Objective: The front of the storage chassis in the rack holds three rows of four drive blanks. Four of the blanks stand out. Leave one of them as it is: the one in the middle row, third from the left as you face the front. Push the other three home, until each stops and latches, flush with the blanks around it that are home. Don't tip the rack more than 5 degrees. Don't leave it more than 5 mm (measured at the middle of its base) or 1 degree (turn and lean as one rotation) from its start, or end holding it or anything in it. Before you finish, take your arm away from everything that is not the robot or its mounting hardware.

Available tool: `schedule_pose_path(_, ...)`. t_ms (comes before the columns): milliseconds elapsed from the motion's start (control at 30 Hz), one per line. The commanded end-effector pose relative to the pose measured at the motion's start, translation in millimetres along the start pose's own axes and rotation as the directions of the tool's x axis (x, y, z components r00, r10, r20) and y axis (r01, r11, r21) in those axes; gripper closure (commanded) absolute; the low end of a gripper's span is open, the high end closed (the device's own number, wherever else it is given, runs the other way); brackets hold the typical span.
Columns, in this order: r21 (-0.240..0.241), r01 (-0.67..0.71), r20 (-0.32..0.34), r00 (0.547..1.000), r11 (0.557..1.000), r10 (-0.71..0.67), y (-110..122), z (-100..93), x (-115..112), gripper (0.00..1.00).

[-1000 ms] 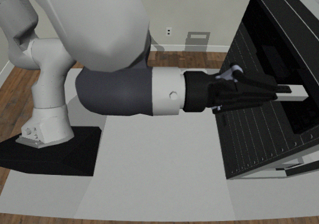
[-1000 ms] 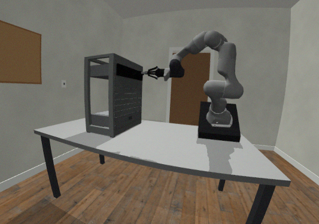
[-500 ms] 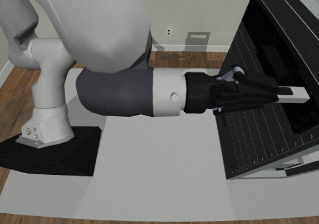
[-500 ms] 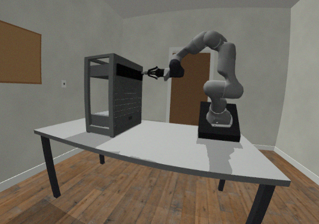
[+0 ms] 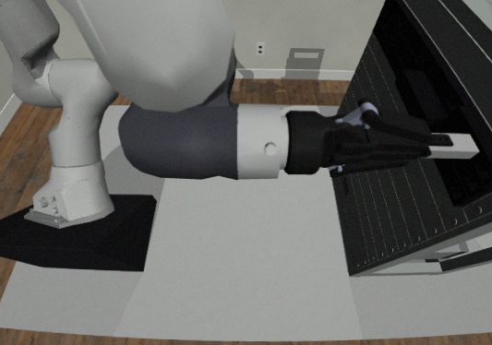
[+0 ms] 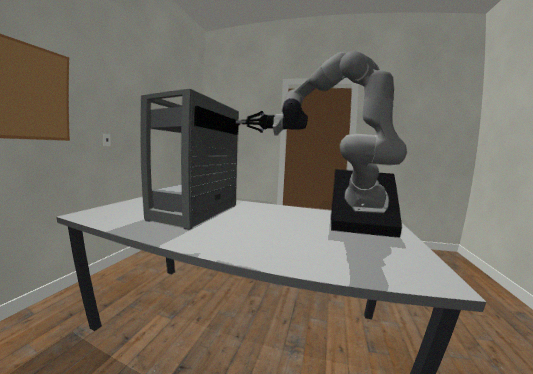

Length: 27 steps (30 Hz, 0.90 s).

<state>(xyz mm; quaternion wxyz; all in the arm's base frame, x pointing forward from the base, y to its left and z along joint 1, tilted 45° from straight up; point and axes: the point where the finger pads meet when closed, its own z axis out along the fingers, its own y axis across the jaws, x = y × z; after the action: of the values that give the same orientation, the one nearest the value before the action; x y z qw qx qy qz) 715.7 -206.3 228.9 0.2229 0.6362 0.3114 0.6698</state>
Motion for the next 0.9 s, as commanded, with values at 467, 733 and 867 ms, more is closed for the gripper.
schedule_pose_path(467,0.001,0.001,0.001,1.000,1.000,-0.001,-0.7,4.3,3.3,1.00)
schedule_pose_path(733,0.001,0.001,0.001,1.000,1.000,-0.001,-0.6,6.2,4.9,1.00)
schedule_pose_path(867,0.001,0.001,0.001,1.000,1.000,-0.001,-0.6,6.2,4.9,1.00)
